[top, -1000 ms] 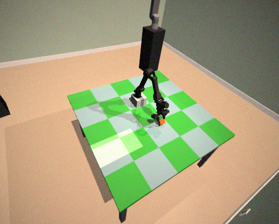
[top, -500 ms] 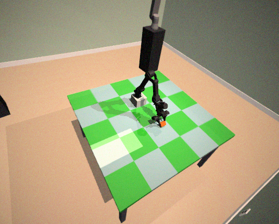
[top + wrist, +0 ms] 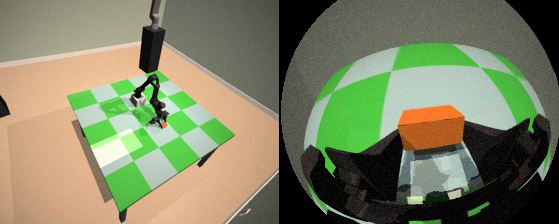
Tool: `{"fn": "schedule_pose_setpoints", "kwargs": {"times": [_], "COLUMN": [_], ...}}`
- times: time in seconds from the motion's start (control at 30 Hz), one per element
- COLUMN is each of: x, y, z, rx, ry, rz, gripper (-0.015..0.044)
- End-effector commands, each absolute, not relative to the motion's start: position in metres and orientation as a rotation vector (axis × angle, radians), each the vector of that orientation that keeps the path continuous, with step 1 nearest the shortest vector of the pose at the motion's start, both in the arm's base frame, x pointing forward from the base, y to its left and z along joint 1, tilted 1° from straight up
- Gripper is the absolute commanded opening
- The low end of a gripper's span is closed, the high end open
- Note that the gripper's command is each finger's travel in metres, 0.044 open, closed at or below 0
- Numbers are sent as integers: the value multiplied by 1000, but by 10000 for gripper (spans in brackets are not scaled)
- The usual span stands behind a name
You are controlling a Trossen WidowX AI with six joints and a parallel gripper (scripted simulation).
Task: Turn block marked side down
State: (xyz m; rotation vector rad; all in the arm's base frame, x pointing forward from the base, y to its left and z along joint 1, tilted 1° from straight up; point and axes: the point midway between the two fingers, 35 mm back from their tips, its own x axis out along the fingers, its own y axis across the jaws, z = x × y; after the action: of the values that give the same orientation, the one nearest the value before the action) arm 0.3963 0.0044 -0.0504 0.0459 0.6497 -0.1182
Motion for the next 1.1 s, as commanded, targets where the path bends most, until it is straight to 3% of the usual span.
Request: {"fn": "schedule_pose_setpoints", "kwargs": {"times": [0.0, 1.07], "x": [389, 373], "y": [4, 3], "z": [-59, -51], "rx": [35, 29], "ry": [616, 411], "rz": [-120, -128], "gripper": [0, 0]}}
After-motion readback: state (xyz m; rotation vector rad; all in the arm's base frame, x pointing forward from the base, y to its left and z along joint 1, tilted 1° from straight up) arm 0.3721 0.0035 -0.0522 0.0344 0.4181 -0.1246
